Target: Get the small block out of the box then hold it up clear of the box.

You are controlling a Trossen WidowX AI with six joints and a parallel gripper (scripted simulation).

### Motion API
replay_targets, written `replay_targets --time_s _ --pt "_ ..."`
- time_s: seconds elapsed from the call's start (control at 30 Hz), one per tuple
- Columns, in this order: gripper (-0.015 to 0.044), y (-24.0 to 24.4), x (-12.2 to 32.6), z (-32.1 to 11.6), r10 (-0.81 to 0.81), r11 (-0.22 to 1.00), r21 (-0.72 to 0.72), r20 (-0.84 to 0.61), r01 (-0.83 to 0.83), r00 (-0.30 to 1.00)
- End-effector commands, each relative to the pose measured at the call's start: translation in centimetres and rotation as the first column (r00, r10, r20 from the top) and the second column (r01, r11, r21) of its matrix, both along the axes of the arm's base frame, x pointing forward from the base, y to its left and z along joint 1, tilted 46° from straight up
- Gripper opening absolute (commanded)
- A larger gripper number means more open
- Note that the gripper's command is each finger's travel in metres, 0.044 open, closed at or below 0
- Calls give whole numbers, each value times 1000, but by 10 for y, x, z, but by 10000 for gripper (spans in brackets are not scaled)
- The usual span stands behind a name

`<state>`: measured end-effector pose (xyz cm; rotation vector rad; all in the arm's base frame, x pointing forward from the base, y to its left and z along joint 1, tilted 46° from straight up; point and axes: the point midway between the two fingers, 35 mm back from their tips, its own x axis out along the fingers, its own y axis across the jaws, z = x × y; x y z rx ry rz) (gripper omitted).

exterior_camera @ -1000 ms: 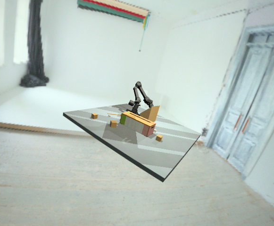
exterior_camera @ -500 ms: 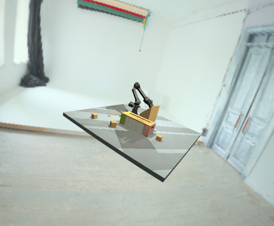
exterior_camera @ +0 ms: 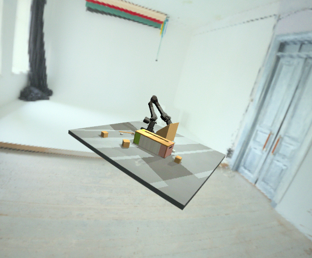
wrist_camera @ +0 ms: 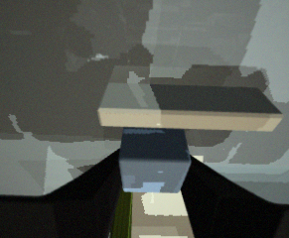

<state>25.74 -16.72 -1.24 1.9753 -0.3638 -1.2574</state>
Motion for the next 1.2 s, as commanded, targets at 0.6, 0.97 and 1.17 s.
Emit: replay_targets --time_s 0.6,0.97,1.17 --pt "0 39 -5 35 37 999 -25 -27 -37 999" --pt "0 45 -5 38 257 929 -184 -301 -320 919" --pt "0 48 -5 40 338 849 -231 -455 -475 824"
